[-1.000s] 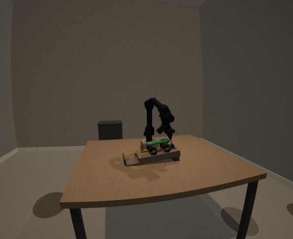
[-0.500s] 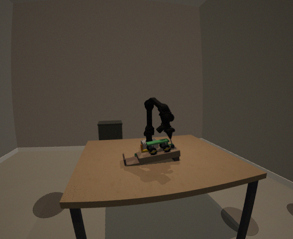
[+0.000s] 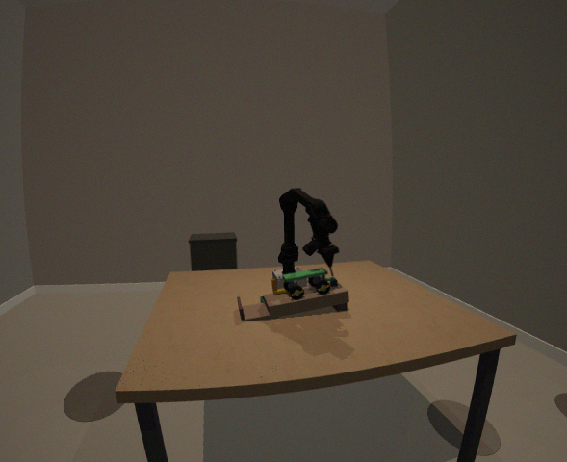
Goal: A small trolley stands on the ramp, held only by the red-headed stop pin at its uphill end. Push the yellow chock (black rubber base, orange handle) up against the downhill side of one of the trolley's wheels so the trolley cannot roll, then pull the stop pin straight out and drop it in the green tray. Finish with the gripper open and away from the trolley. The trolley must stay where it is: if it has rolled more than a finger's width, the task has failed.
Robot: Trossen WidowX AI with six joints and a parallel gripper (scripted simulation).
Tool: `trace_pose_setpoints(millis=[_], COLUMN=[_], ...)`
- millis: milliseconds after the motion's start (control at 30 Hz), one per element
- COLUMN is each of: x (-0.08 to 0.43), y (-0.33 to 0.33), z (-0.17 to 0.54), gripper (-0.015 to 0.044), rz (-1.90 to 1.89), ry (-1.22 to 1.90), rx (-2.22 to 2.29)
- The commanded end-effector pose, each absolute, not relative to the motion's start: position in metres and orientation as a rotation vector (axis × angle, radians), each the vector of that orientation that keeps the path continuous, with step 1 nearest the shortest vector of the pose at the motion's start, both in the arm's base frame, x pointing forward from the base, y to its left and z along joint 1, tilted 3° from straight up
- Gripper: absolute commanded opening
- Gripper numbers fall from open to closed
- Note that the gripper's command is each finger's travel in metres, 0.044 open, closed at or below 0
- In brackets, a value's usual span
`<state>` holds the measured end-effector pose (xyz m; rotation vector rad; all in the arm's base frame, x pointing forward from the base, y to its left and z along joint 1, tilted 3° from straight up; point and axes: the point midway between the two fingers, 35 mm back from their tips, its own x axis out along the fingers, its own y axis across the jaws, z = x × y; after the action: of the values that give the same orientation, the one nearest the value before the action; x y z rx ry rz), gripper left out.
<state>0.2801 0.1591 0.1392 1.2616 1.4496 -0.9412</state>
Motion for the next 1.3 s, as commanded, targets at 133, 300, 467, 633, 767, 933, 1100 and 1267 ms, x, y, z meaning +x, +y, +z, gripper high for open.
trace_pose_setpoints(millis=[133, 300, 467, 633, 767, 933, 1100, 1267], x=[0.281, 0.279, 0.277, 0.276, 0.277, 0.263, 0.246, 0.228], y=[0.164, 0.173, 0.181, 0.188, 0.191, 0.189, 0.186, 0.184], z=[0.144, 0.143, 0.144, 0.146, 0.147, 0.145, 0.143, 0.141], gripper=[0.0, 0.0, 0.0, 0.0, 0.0, 0.0, 0.0, 0.0], rz=[-0.931, -0.931, -0.931, -0.93, -0.93, -0.931, -0.932, -0.934], ry=[1.451, 1.452, 1.453, 1.453, 1.453, 1.454, 1.455, 1.456], rx=[1.269, 1.27, 1.27, 1.271, 1.271, 1.27, 1.27, 1.269])
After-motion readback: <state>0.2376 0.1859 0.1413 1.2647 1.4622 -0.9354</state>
